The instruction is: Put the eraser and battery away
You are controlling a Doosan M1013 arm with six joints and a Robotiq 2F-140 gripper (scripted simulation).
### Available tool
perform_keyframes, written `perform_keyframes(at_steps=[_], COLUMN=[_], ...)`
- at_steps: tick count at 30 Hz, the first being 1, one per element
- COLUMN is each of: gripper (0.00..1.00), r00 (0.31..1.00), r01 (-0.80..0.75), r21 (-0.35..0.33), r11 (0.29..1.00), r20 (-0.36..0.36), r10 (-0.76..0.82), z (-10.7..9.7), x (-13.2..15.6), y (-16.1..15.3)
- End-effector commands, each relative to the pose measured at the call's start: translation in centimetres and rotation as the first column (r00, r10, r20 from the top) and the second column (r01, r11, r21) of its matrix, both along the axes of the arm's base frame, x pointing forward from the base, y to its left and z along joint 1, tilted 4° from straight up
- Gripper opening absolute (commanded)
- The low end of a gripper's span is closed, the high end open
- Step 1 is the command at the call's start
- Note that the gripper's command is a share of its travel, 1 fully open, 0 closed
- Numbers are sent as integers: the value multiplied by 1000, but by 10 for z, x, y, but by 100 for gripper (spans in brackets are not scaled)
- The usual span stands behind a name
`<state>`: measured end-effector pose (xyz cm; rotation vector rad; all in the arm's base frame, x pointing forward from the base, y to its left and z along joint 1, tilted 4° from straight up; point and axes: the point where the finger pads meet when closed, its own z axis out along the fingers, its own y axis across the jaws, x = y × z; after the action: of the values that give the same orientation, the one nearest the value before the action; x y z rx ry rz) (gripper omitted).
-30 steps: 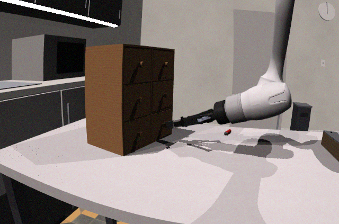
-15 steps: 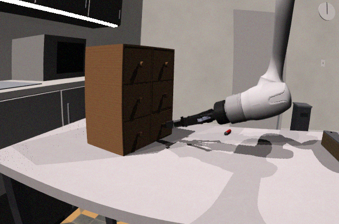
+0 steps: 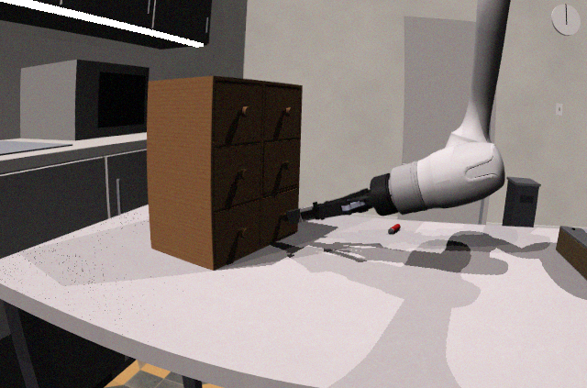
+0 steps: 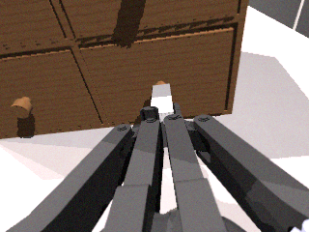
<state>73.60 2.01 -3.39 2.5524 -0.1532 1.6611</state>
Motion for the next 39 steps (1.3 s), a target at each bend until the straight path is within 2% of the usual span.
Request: perform_keyframes(at_steps=[1,9,19,27,30,36,39], gripper=[0,0,0,0,0,0,0], r00=[1000,1000,1000,1000,1000,1000,1000], r01=[0,0,0,0,0,0,0], r21=[0,0,0,0,0,0,0], r11=[1000,1000,1000,1000,1000,1000,1000], r20=[0,0,0,0,0,0,0], r10=[0,0,0,0,0,0,0], z=[0,1,3,7,23,78,97], x=[0,-7,-48,-51,-58,-81,-90], y=[0,1,7,7,8,13,14])
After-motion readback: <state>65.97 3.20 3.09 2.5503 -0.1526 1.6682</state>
